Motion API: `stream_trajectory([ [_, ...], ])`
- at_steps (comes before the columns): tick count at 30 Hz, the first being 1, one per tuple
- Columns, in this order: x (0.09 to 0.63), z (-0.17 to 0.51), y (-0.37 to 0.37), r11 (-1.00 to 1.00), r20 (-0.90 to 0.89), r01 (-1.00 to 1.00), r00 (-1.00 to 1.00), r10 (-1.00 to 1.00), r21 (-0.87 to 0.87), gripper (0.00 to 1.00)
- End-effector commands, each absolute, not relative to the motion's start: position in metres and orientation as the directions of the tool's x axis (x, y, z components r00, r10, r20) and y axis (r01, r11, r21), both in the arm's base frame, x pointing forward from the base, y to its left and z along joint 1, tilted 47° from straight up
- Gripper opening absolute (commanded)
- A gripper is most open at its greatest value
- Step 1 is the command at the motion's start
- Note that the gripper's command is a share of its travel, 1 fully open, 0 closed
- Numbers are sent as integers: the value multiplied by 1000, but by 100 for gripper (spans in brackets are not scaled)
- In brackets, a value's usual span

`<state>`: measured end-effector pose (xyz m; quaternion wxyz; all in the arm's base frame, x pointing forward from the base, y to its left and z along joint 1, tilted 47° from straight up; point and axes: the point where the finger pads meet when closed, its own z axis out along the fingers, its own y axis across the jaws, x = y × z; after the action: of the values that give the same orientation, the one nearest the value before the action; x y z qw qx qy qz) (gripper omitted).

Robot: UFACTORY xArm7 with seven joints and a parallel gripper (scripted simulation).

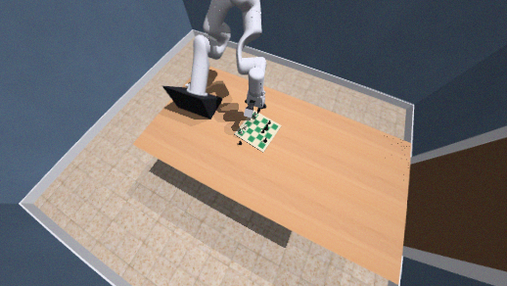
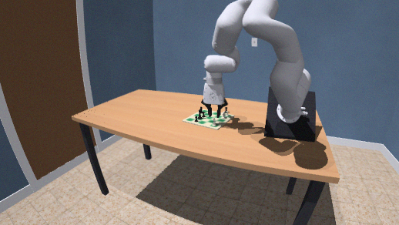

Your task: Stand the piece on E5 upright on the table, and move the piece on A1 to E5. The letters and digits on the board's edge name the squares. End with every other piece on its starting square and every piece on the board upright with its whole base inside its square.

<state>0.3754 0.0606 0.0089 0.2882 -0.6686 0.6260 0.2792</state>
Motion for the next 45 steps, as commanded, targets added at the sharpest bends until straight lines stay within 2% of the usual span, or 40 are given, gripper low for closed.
stream_trajectory([
  [1,377,9,59,-47,-733,-998,60,-678,-38,37],
  [45,376,-16,86,-47,-733,-998,60,-678,-38,37],
])
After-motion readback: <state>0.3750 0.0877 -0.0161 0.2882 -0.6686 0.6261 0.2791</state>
